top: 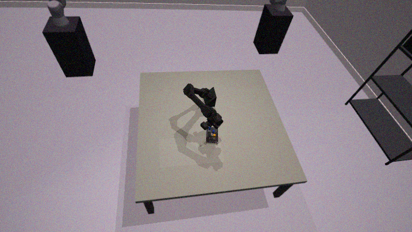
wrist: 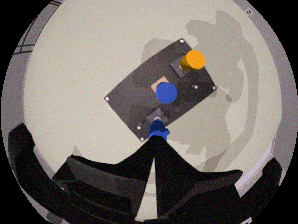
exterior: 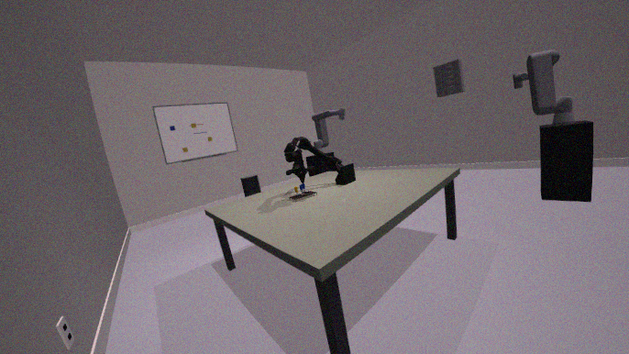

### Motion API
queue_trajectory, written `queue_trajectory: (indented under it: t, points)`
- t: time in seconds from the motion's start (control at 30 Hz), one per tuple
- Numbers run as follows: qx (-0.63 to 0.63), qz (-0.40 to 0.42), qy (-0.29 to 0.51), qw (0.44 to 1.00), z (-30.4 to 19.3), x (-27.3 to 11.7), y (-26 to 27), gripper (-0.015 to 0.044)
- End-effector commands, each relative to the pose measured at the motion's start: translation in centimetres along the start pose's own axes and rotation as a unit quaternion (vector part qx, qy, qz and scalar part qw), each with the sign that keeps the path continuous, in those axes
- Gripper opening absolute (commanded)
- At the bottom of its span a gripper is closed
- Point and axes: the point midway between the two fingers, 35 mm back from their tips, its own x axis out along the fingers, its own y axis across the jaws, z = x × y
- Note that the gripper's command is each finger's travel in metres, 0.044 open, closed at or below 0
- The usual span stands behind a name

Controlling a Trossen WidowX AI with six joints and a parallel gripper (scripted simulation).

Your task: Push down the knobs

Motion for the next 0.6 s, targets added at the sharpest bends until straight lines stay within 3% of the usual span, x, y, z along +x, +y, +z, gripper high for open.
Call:
queue_trajectory:
  t: [0.0,0.57]
  points:
    - [-0.001,-0.003,0.000,1.000,-0.02,0.08,-0.12,0.0000]
    - [-0.001,-0.003,0.000,1.000,-0.02,0.18,-0.12,0.0000]
